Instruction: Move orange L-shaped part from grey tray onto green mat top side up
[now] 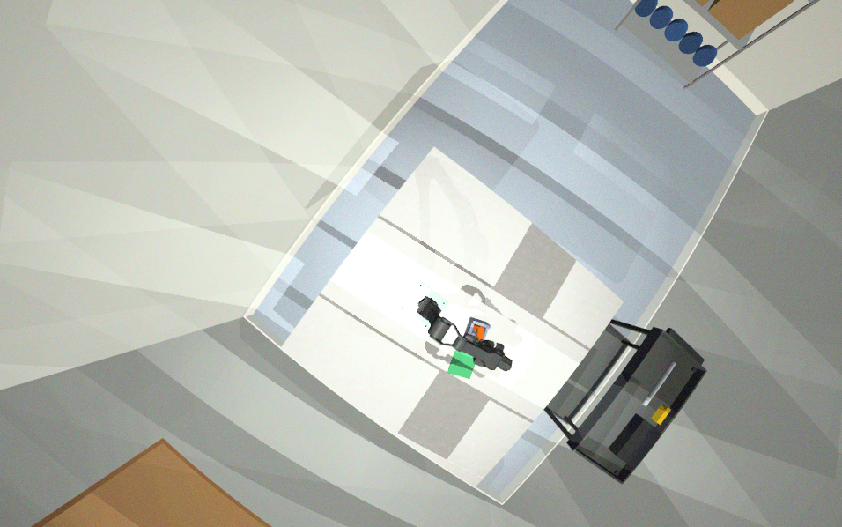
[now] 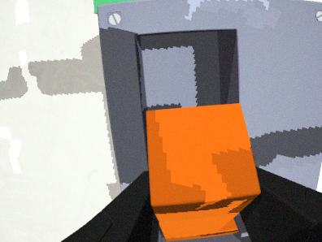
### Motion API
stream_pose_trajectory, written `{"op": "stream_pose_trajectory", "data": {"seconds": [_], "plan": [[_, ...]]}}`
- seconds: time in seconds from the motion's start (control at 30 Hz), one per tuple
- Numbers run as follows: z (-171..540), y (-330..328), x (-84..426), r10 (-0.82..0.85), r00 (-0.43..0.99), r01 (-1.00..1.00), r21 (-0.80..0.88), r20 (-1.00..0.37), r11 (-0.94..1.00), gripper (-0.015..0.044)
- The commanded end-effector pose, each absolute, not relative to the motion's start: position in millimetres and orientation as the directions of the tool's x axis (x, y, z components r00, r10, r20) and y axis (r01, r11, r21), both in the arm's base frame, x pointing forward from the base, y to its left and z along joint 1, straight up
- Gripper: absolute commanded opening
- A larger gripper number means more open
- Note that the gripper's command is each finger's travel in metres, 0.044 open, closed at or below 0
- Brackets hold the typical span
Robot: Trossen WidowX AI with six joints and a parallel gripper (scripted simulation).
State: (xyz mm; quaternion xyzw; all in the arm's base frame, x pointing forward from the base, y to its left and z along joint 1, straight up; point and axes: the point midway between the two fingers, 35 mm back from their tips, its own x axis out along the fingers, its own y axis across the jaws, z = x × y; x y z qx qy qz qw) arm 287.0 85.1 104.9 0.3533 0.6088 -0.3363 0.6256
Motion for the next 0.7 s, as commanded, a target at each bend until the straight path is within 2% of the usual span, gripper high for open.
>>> {"op": "stream_pose_trajectory", "data": {"seconds": [0.0, 0.67], "plan": [[107.6, 85.0, 287.0, 0.009, 0.033, 0.851, 0.033, -0.999, 0.524, 0.0], [138.1, 84.4, 285.9, 0.007, 0.033, 0.853, 0.032, -0.999, 0.521, 0.0]]}}
